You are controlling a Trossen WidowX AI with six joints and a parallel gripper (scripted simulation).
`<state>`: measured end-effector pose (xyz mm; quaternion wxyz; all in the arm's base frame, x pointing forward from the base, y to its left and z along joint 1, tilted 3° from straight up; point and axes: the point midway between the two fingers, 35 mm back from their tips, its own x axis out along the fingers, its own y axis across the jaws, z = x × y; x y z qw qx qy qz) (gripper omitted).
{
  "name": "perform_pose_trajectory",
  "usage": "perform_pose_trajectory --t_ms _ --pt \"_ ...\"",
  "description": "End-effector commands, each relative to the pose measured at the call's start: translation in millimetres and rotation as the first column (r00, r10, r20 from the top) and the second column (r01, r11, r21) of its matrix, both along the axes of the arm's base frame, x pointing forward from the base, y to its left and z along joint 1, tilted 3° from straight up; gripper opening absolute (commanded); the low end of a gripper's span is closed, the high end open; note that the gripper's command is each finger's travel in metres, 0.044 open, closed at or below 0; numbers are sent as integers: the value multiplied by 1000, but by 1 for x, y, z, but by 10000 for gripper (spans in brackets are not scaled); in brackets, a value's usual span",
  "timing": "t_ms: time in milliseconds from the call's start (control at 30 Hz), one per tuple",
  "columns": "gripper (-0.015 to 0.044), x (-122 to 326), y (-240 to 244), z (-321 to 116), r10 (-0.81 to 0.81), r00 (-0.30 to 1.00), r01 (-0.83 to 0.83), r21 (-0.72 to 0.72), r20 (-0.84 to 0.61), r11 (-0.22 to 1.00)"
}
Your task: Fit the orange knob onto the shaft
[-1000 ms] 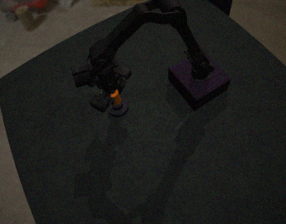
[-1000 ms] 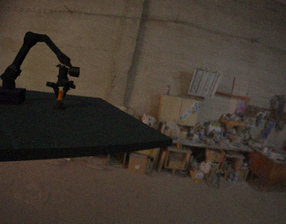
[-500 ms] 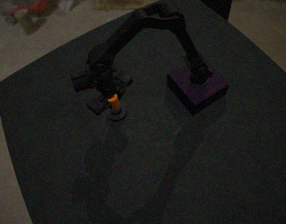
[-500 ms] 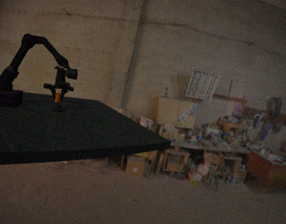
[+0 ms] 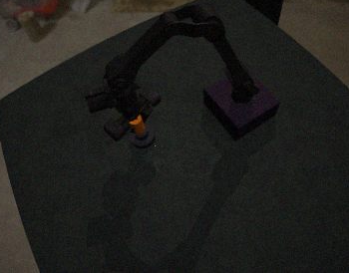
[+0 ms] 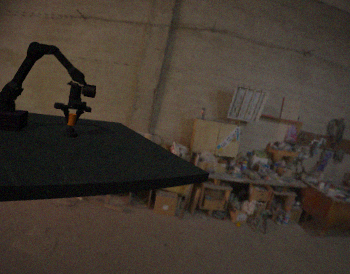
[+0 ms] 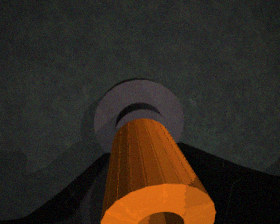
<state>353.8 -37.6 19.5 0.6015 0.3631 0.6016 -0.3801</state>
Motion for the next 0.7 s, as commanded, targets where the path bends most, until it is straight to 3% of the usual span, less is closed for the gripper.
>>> perform_pose_trajectory --t_ms 0,467,667 --pt "0 1 -1 0 -7 1000 7 -6 5 1000" --pt "0 -2 -1 4 -7 1000 7 -6 5 1000" --pt "0 -4 0 4 -174 985 174 -7 9 985"
